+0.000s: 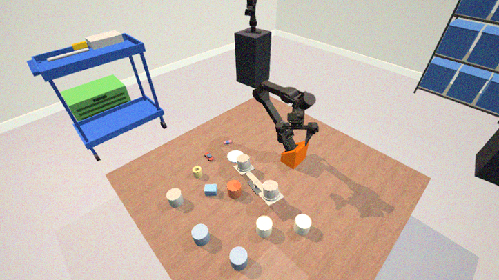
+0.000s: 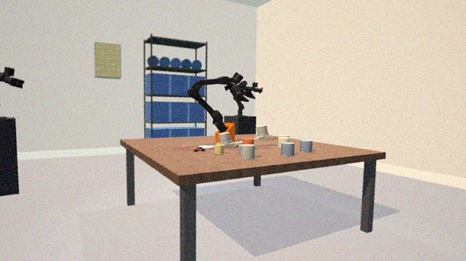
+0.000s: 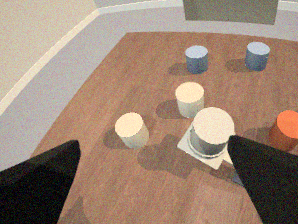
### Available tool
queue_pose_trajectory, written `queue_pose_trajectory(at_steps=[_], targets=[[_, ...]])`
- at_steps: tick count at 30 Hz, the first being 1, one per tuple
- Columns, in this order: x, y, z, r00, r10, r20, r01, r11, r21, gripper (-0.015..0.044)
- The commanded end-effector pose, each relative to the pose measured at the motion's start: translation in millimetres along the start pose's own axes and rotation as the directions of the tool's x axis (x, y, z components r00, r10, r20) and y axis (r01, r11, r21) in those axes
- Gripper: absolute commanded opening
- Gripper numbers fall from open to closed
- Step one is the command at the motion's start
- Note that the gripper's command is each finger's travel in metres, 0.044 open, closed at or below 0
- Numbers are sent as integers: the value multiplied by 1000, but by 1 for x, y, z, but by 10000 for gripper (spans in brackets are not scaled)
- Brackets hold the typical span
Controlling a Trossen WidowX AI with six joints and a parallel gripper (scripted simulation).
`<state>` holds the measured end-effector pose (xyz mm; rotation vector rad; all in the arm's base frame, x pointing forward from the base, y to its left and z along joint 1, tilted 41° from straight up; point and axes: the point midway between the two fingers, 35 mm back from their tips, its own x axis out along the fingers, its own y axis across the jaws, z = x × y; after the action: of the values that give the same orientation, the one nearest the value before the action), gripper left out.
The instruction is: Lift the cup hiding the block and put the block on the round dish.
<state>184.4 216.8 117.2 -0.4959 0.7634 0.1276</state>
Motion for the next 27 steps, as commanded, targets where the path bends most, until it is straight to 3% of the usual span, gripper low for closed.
queue_pose_trajectory(at_steps=[1, 9, 19, 27], targets=[[7, -13, -12, 994, -94, -57, 97, 994, 48, 440], [14, -45, -36, 938, -311, -157, 330, 936, 119, 440], [8, -87, -50, 795, -576, -193, 605, 779, 167, 440], [8, -97, -50, 762, -610, -214, 642, 756, 129, 440]])
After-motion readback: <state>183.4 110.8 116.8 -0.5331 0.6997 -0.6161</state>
